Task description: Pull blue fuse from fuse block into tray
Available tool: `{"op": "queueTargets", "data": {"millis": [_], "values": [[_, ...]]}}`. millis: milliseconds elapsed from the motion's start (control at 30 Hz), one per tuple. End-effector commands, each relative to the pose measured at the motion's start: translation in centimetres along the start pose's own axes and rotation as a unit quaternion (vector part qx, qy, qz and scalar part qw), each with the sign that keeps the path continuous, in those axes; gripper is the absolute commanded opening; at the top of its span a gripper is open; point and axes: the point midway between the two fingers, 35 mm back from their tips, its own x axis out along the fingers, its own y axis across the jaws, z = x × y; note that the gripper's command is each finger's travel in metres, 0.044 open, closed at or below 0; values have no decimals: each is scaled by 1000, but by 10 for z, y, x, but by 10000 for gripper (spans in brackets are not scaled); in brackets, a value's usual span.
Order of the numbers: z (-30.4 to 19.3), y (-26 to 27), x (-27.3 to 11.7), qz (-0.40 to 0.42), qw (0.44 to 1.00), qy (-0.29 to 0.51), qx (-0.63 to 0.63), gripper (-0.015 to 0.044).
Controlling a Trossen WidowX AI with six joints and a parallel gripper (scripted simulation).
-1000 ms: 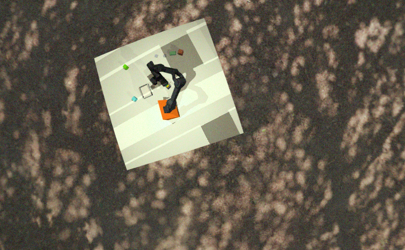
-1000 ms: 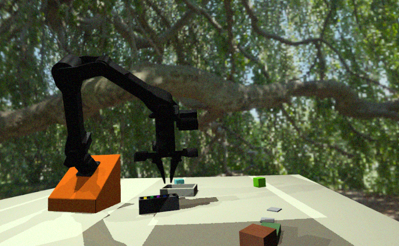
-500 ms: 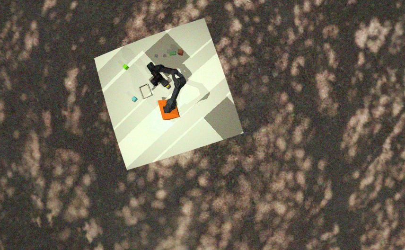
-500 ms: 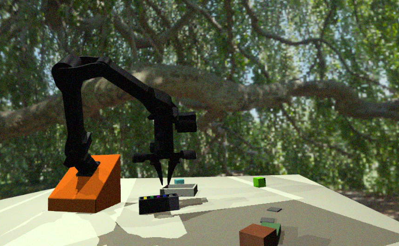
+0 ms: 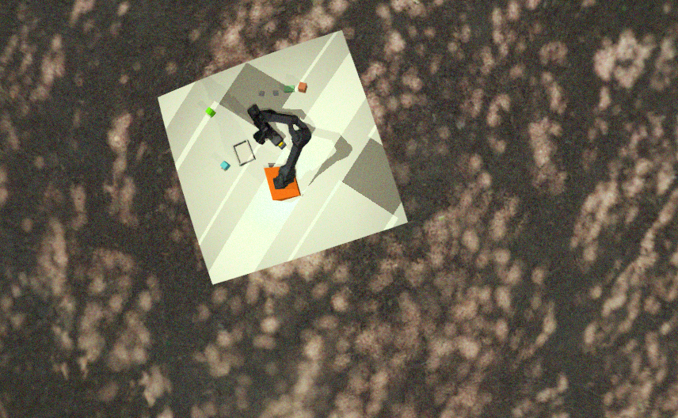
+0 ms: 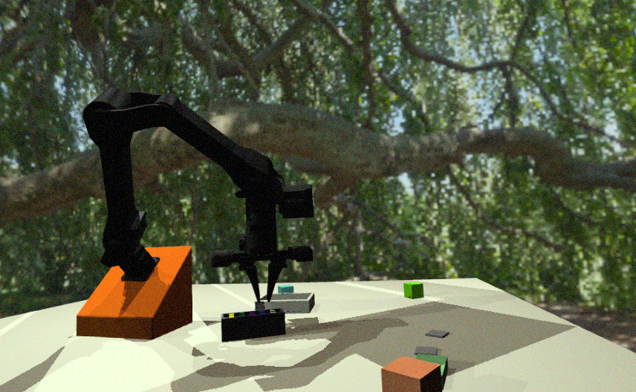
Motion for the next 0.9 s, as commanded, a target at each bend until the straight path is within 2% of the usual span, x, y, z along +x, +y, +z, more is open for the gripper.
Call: {"op": "queueTargets", "data": {"millis": [0, 867], "values": [[0, 1, 6, 2, 1000, 2, -3, 72], [0, 2, 23, 2, 1000, 2, -3, 72]]}}
